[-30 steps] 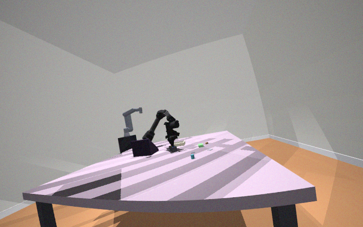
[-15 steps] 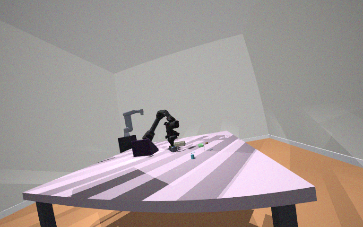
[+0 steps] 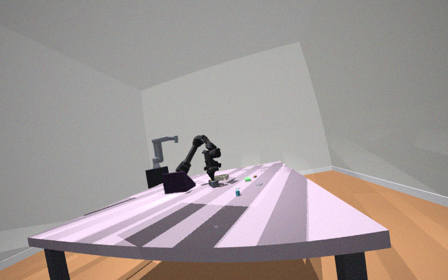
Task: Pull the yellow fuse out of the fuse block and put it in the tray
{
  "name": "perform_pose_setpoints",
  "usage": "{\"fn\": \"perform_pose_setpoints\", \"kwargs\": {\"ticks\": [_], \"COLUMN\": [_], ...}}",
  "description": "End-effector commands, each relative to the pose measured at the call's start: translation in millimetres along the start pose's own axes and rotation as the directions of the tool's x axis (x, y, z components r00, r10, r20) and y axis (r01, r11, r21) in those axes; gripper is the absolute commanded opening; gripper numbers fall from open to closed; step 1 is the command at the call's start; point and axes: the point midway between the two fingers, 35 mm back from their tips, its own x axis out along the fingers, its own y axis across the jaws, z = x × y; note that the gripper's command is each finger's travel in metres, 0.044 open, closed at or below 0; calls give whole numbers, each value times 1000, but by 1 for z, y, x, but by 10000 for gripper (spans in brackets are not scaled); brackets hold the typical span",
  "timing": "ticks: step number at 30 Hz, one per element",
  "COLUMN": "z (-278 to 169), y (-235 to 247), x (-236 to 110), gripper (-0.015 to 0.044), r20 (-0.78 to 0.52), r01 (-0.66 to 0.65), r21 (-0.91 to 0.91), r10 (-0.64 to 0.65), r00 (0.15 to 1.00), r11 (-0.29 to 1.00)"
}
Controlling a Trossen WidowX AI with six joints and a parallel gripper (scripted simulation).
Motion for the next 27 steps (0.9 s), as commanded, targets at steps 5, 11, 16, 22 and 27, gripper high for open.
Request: {"fn": "perform_pose_setpoints", "kwargs": {"ticks": [5,11,16,22,27], "z": [1,1,1,1,1], "y": [-1,-1,-1,-1,-1], "x": [-5,-8,-10,-13,-15], "gripper": [0,0,0,0,0], "r20": [-1,-1,-1,-1,-1], "r01": [4,4,4,4,3], "r21": [-8,-7,-7,-6,-6], "r10": [-4,-4,-4,-4,-3], "r00": [1000,1000,1000,1000,1000], "r11": [1000,1000,1000,1000,1000]}}
